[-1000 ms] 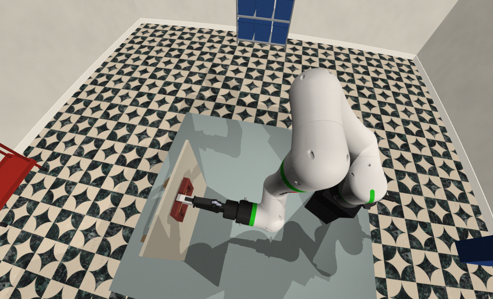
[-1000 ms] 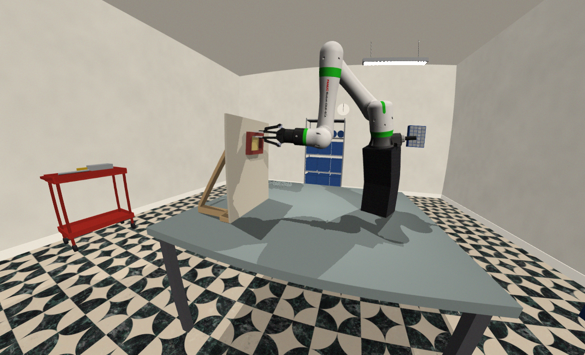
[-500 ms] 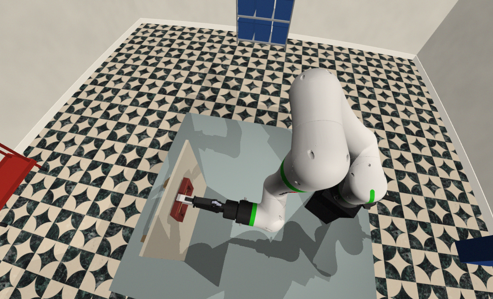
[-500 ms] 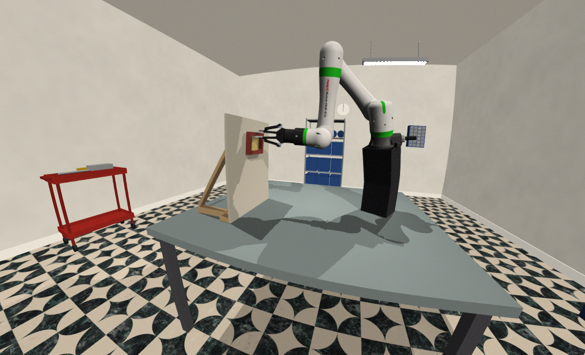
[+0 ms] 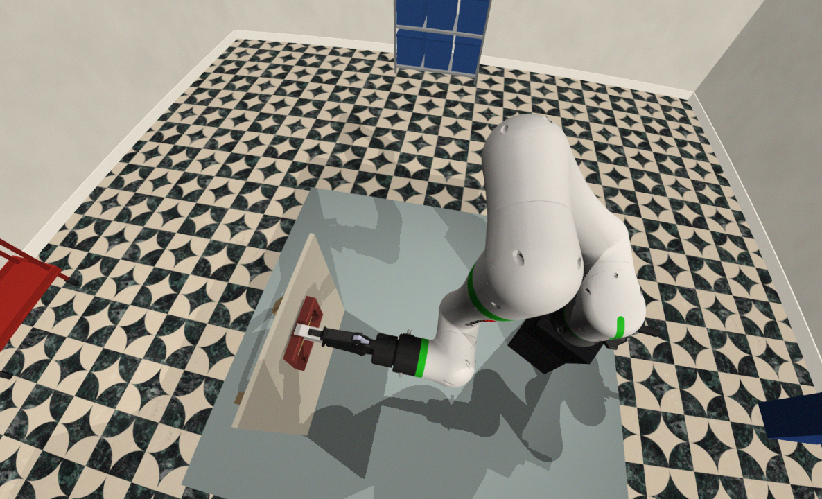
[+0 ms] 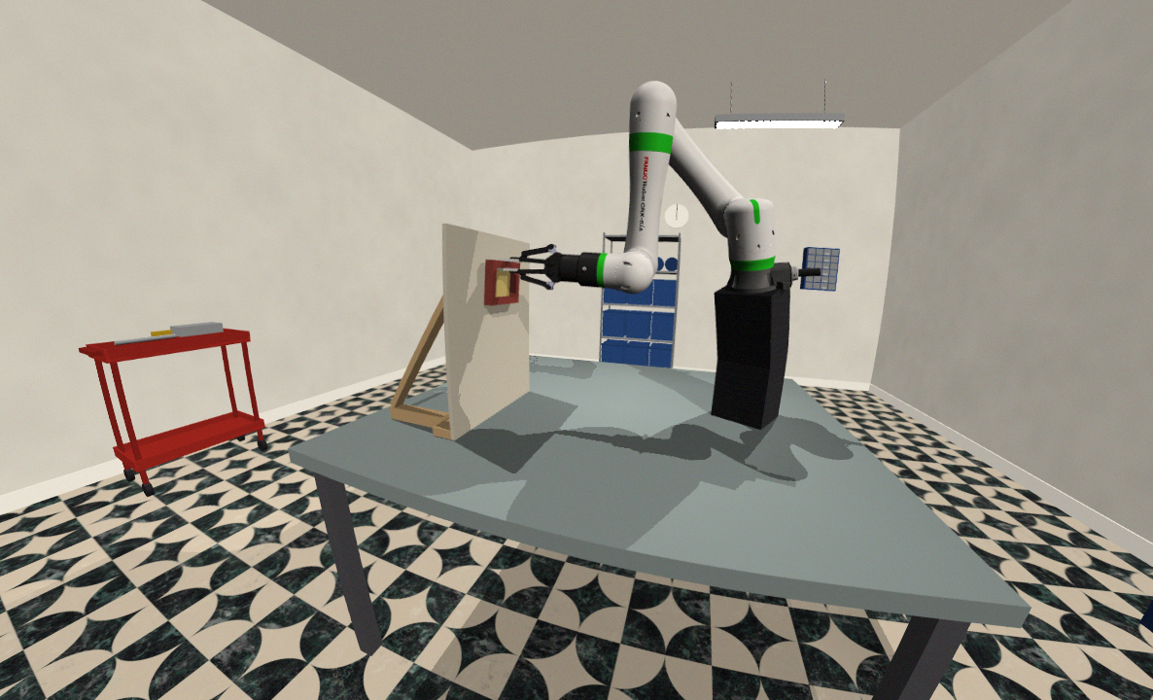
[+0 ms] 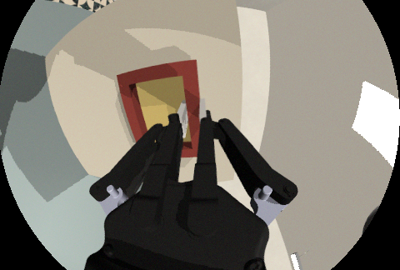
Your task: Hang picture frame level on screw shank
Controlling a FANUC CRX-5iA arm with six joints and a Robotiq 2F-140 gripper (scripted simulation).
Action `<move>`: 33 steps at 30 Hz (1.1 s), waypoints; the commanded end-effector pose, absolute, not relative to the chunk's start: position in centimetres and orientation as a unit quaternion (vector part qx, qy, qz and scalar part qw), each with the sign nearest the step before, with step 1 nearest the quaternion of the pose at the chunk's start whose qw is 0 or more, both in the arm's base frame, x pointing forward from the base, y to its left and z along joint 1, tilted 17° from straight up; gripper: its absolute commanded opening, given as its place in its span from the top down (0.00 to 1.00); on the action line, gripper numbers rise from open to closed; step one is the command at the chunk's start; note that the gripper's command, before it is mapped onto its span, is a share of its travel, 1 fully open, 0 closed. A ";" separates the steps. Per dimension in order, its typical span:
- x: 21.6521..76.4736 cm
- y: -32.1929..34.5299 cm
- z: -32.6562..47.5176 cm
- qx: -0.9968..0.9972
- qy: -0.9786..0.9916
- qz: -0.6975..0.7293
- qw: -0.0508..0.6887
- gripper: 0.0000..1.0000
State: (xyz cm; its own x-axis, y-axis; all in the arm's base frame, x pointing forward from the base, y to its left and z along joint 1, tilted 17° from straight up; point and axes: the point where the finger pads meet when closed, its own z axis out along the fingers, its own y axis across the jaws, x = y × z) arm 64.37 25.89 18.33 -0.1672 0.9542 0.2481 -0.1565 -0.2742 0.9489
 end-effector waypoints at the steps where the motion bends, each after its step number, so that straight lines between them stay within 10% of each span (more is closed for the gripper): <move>1: 64.4 25.9 18.3 0.477 0.418 0.640 0.434 1.00; 33: 64.4 26.0 17.9 0.477 0.418 0.640 0.434 1.00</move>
